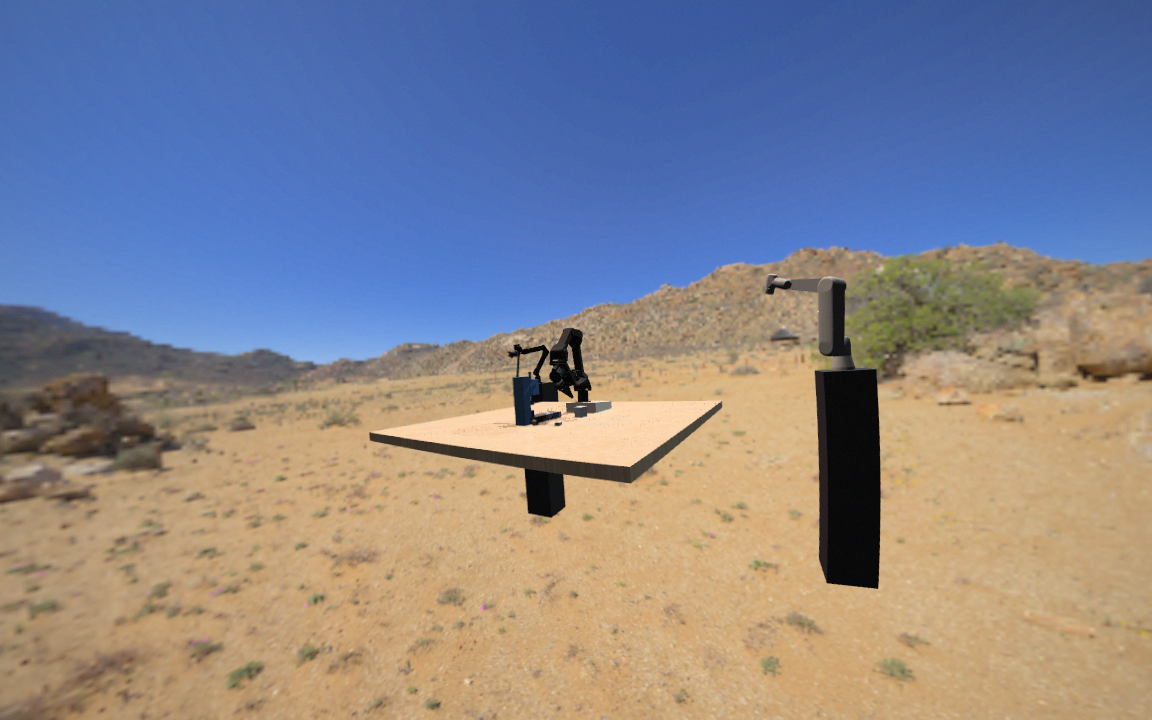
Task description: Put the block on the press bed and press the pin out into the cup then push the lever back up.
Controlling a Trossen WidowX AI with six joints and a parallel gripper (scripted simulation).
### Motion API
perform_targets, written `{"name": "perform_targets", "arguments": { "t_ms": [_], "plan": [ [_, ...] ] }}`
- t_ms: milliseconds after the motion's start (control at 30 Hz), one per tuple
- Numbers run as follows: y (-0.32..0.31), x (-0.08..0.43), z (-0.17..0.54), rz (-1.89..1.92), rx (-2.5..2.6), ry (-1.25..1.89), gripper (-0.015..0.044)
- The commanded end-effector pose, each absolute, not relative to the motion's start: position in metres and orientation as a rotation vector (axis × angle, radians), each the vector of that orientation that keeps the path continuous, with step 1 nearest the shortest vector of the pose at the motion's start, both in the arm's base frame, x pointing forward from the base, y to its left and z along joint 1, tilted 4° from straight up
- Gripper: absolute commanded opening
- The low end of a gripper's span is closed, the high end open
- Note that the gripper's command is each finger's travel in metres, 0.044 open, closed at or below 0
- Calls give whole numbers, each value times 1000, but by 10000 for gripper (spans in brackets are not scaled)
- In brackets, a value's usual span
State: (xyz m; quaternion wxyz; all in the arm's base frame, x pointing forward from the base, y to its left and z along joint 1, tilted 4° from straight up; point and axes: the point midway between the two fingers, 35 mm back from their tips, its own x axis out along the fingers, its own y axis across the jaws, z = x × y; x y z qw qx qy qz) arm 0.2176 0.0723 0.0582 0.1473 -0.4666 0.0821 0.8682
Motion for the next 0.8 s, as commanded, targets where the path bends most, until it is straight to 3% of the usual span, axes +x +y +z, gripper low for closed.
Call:
{"name": "perform_targets", "arguments": {
  "t_ms": [0, 467, 767],
  "plan": [
    [71, 216, 59, 2490, -1360, 255, 440],
    [72, 216, 59, 2484, -1355, 262, 440],
    [75, 204, 63, 1910, -1300, 1003, 440]
  ]
}}
